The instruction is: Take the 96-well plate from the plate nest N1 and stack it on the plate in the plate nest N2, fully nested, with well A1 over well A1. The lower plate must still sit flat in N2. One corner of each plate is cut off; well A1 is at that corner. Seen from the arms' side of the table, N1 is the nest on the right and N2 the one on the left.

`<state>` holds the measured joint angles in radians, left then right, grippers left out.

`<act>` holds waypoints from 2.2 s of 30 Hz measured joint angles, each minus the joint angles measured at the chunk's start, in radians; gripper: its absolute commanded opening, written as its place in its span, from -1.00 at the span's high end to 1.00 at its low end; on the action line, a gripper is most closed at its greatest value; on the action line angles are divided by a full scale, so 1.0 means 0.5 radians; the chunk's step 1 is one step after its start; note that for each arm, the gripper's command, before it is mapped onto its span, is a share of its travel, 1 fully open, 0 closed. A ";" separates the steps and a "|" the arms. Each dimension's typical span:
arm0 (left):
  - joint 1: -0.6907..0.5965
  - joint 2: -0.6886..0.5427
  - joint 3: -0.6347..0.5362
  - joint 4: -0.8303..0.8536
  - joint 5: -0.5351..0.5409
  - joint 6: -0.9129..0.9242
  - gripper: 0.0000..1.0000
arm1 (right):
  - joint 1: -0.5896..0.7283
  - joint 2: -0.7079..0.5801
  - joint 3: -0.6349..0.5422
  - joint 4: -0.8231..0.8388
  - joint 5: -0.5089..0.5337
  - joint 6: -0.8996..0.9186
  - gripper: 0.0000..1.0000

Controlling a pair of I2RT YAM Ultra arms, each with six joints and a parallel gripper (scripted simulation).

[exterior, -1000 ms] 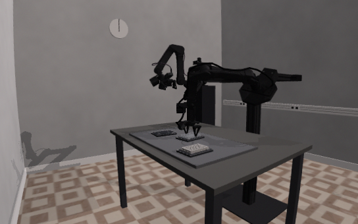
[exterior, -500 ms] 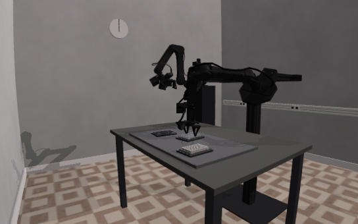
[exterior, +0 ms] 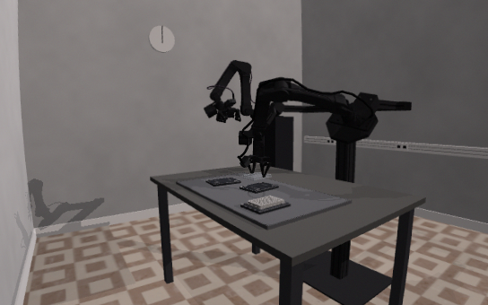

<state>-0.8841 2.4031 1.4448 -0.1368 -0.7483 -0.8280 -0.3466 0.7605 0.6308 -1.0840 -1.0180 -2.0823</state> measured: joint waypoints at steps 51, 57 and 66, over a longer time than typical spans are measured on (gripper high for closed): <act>1.164 -1.209 -0.530 -0.165 0.637 1.266 -0.56 | 2.845 1.794 -0.112 3.702 2.776 2.381 -1.00; 1.164 -1.209 -0.530 -0.173 0.649 1.270 -0.56 | 3.075 1.962 -0.130 4.065 3.065 2.599 -1.00; 1.164 -1.209 -0.530 -0.176 0.650 1.270 -0.56 | 3.391 2.220 -0.130 4.498 3.384 2.789 -1.00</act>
<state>-0.3023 1.7985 1.1797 -0.2249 -0.4232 -0.1928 1.3487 1.8706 0.5655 1.1648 0.6743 -0.6880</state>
